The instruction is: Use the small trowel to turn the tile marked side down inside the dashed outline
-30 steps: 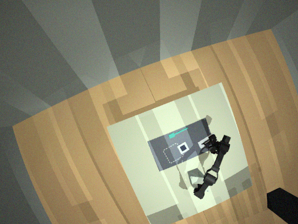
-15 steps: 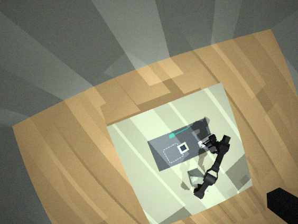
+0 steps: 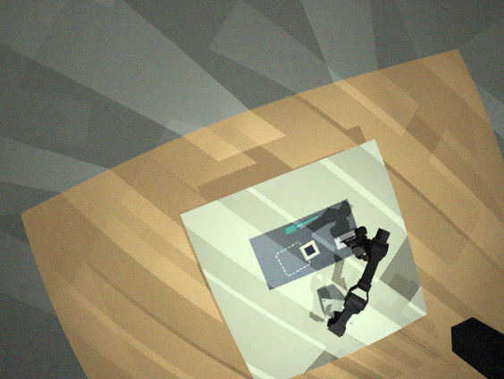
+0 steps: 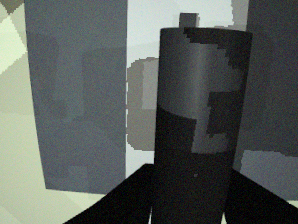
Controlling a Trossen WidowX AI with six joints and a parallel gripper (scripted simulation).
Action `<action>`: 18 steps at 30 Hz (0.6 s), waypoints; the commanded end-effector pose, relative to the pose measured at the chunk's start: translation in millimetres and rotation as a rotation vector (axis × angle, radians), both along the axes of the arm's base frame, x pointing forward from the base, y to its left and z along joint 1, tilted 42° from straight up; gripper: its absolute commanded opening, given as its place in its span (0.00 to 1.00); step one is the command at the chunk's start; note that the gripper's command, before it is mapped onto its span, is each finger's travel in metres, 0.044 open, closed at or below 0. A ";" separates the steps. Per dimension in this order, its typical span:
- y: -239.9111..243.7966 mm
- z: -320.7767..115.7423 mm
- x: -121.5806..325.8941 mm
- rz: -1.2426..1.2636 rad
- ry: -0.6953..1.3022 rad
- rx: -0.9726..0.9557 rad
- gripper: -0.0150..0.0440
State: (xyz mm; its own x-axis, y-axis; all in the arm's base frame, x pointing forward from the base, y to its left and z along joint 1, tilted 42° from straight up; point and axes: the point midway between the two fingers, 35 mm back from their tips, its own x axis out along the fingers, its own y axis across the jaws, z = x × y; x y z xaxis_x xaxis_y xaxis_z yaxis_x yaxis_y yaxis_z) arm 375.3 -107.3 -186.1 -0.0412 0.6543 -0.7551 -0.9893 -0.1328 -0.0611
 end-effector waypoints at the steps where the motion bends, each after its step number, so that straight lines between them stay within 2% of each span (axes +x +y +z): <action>1: 0.6 -0.2 -0.3 -0.083 0.073 -0.002 0.47; 9: 0.5 -0.2 -0.3 -0.260 0.227 -0.012 0.47; 15: 0.5 -0.2 -0.3 -0.275 0.240 -0.013 0.47; 18: 0.5 -0.2 -0.3 -0.275 0.240 -0.013 0.61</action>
